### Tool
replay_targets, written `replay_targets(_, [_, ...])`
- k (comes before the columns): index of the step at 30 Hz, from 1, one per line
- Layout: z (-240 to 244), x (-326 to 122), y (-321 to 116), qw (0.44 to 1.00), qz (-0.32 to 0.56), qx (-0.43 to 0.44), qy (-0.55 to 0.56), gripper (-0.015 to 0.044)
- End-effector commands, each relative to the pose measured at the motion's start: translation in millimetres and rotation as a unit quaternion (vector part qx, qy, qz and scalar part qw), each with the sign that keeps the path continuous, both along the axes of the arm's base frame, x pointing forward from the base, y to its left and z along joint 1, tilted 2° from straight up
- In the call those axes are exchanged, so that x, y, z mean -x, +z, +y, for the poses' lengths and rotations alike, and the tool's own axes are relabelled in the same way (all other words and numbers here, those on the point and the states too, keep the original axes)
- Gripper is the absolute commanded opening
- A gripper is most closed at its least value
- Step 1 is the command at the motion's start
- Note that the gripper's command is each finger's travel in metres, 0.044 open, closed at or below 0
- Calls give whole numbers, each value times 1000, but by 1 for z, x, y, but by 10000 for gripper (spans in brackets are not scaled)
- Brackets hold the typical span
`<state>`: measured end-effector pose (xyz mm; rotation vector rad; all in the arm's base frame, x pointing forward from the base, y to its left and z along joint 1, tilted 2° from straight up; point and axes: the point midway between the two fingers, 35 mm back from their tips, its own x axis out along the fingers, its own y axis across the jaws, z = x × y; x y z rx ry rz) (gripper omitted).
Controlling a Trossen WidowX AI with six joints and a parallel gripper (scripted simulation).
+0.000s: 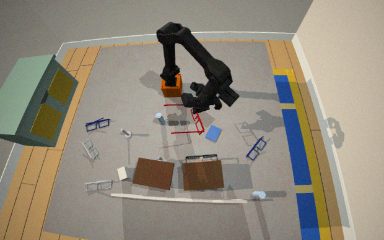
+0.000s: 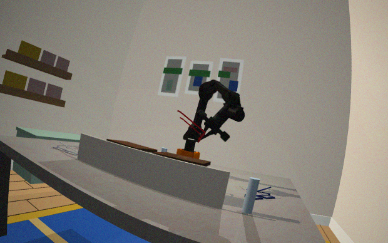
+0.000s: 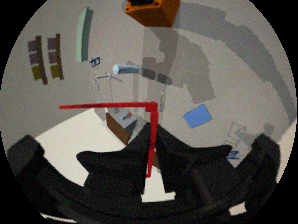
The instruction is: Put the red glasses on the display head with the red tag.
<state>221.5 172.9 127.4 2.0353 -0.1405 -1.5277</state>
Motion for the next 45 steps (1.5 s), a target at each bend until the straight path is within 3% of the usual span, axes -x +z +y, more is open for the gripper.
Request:
replay_targets(1, [6, 15, 5, 998, -5, 24, 60, 0])
replay_targets(23, [29, 81, 24, 938, -40, 125, 320, 0])
replay_targets(45, [29, 78, 22, 945, -35, 115, 304, 0])
